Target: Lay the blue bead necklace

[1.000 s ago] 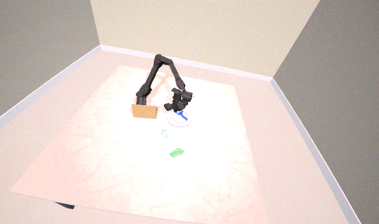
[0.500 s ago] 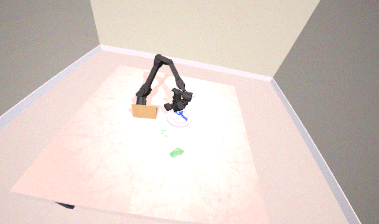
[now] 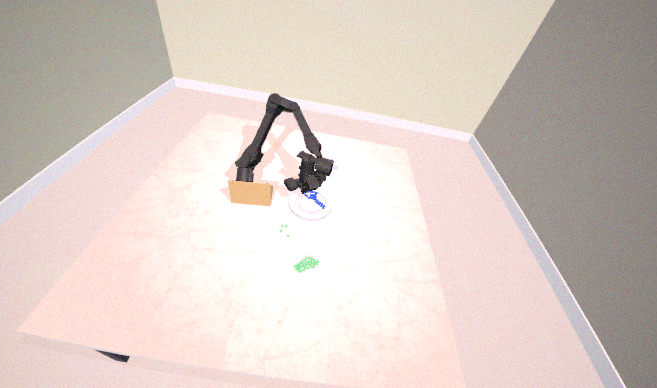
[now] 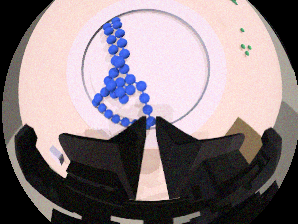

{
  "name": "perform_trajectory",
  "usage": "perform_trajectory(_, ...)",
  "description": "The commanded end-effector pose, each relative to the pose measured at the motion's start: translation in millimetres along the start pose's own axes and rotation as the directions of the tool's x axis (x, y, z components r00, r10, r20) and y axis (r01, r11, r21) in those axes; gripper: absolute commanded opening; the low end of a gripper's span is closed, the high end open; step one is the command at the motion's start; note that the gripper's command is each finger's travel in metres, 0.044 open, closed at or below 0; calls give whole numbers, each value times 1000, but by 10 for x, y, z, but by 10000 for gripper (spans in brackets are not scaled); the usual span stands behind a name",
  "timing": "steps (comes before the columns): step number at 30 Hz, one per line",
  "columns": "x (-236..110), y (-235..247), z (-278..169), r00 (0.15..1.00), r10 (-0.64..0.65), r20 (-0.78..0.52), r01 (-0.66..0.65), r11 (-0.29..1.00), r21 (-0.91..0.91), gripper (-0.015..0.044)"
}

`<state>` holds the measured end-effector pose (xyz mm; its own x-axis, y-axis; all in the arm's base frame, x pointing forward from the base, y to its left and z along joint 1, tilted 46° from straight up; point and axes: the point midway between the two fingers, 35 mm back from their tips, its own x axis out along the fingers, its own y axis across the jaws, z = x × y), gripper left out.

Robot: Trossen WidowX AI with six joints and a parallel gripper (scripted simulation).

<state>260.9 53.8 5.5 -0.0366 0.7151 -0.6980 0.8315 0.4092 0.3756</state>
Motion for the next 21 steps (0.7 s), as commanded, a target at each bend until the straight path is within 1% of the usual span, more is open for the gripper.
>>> perform_trajectory(1,-15,-21,-29,1000,2,1,-2,1000,-1,0)
perform_trajectory(7,-11,-66,-90,1000,2,1,-2,1000,-1,0)
perform_trajectory(13,63,-66,-90,1000,2,1,-2,1000,-1,0)
perform_trajectory(21,32,-60,-83,1000,0,4,0,1000,-5,210)
